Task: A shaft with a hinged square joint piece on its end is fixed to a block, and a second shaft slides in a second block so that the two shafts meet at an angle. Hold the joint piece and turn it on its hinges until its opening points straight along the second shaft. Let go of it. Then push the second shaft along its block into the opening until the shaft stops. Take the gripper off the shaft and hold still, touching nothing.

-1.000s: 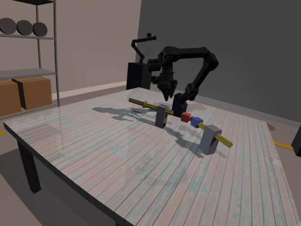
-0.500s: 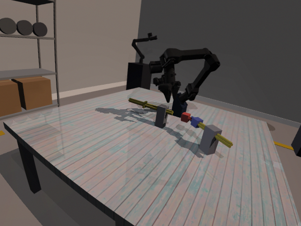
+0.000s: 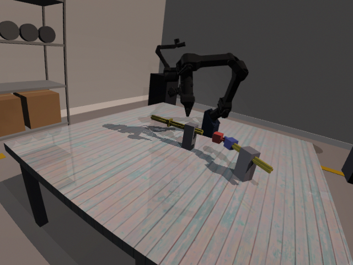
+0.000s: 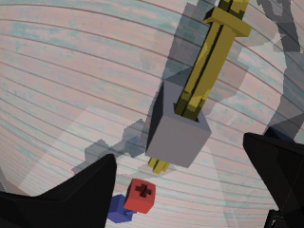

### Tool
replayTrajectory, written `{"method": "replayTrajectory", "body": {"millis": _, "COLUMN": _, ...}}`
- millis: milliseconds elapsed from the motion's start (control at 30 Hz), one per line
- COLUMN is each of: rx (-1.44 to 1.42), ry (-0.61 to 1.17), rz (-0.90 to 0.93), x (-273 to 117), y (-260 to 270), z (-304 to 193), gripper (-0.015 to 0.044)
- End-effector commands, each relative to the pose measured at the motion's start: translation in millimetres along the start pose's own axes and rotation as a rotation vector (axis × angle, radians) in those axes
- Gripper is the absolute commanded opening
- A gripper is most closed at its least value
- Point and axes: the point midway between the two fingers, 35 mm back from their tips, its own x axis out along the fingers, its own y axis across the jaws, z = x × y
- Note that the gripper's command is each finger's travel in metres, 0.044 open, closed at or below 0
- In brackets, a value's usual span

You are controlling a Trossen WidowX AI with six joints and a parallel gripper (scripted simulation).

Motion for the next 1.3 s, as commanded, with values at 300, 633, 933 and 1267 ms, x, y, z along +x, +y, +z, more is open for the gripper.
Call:
{"method": "replayTrajectory", "body": {"millis": 300, "rx": -0.424, "ry": -0.063, "rz": -0.053, "x": -15, "y": -27, "z": 55, "gripper": 0.044}}
{"method": "replayTrajectory", "body": {"millis": 633, "rx": -0.757, "ry": -0.09, "rz": -0.113, "x": -23, "y": -55, "z": 96, "gripper": 0.044}}
{"method": "replayTrajectory", "body": {"millis": 933, "rx": -1.045, "ry": -0.097, "rz": -0.176, "x": -29, "y": -84, "z": 131, "gripper": 0.044}}
{"method": "replayTrajectory", "body": {"millis": 1267, "rx": -0.979, "ry": -0.102, "rz": -0.177, "x": -26, "y": -86, "z": 135, "gripper": 0.044}}
